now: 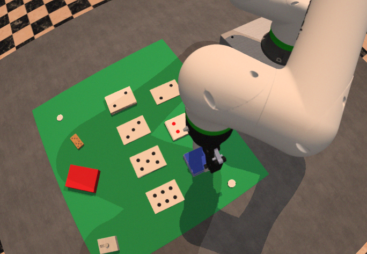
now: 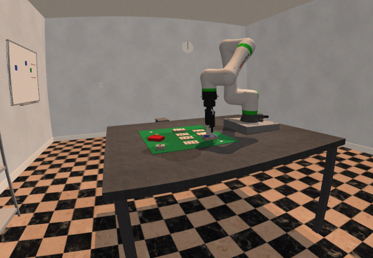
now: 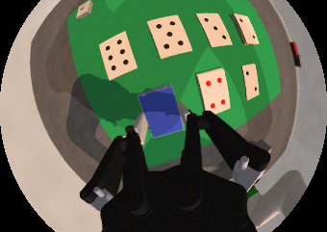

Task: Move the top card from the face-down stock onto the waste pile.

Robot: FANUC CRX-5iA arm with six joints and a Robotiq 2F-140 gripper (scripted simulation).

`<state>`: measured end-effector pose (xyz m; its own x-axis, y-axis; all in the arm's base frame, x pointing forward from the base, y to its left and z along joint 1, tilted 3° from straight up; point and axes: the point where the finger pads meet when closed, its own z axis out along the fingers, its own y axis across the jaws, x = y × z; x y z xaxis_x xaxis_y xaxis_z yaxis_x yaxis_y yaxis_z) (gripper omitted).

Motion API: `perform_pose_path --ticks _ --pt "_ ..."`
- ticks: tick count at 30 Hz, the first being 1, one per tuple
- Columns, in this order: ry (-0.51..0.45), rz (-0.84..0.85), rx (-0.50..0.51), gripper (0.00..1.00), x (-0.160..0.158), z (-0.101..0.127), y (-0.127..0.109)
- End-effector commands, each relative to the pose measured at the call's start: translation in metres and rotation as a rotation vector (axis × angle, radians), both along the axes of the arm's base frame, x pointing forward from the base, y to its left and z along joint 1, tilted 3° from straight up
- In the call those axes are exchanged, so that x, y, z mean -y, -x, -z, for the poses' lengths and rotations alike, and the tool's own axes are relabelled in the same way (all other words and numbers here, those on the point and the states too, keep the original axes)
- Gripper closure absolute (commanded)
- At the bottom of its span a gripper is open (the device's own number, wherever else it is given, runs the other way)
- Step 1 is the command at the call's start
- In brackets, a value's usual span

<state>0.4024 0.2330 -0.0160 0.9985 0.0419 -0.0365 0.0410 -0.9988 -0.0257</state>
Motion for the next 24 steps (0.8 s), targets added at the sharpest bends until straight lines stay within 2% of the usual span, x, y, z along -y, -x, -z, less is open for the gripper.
perform_pose_path --ticks 1,9,21,24 --pt "0.000 0.000 0.000 0.57 0.000 0.000 0.000" --pt "0.000 0.000 0.000 0.57 0.000 -0.003 0.000" --pt "0.000 0.000 0.000 0.57 0.001 -0.034 -0.001" --pt "0.000 0.000 0.000 0.57 0.001 -0.036 -0.002"
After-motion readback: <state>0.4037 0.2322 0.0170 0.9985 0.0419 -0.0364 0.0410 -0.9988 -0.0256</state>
